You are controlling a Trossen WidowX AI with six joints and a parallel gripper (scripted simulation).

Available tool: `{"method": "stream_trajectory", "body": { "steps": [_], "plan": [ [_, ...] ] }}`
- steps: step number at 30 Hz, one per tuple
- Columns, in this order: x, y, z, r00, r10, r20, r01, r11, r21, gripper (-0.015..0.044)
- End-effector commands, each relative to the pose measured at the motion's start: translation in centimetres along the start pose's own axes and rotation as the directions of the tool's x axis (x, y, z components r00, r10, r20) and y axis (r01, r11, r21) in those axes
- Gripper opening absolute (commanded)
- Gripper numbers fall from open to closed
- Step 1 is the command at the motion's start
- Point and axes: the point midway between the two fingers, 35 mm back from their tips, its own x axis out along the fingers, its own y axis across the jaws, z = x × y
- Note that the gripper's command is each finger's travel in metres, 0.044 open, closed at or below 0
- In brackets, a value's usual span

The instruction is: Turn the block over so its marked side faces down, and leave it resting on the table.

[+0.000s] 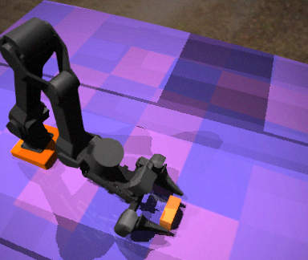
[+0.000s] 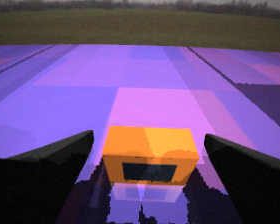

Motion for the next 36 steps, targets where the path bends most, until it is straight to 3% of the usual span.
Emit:
{"method": "stream_trajectory", "body": {
  "steps": [1, 21, 29, 36],
  "plan": [
    [0.0, 0.0, 0.0, 1.000, 0.003, 0.000, -0.003, 1.000, 0.005, 0.0440],
    [0.1, 0.0, 0.0, 1.000, 0.002, -0.005, -0.002, 1.000, 0.006, 0.0440],
    [1.3, -0.8, 1.8, 0.968, -0.015, -0.249, 0.023, 0.999, 0.029, 0.0440],
    [-2.1, -0.3, 4.9, 0.877, -0.001, -0.480, 0.008, 1.000, 0.011, 0.0440]
  ]
}}
